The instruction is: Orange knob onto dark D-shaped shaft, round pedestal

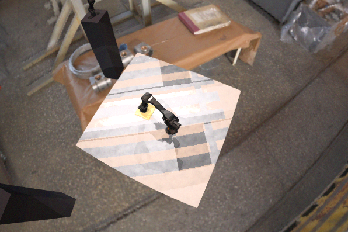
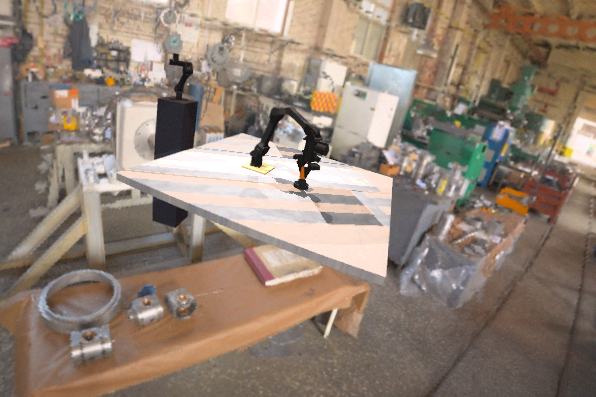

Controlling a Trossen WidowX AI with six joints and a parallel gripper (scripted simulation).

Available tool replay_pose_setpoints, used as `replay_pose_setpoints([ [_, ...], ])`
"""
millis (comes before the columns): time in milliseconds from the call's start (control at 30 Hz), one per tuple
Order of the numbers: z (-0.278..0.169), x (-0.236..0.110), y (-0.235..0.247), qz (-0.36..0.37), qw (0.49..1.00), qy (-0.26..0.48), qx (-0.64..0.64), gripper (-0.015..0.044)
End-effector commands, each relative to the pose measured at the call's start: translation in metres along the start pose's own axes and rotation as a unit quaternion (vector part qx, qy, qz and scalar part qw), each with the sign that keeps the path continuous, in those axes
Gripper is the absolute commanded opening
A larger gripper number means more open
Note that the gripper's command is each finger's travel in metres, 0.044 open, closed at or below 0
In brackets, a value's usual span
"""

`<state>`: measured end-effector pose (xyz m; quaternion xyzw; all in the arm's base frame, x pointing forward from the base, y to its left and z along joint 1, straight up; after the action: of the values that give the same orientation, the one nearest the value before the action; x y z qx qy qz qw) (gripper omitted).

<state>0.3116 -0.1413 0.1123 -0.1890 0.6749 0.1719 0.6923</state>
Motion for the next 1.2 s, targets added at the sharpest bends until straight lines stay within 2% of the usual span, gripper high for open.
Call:
replay_pose_setpoints([
  [0, 0.0, 0.001, 0.0, -0.001, 1.0, 0.0, 0.0, 0.0],
  [967, 0.0, 0.014, 0.0, -0.001, 1.0, -0.001, 0.0, 0.0],
  [1167, 0.0, 0.014, 0.0, -0.001, 1.0, -0.001, 0.0, 0.0157],
])
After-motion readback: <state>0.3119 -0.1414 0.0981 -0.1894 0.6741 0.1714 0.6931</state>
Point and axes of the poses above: the point midway between the two fingers, 35 mm back from their tips, its own x axis out along the fingers, its own y axis across the jaws, z = x × y, the point moved 1 cm from there along -x, back along the fingers, and after that the axes turned 13 degrees about x, right-handed, at the moved point
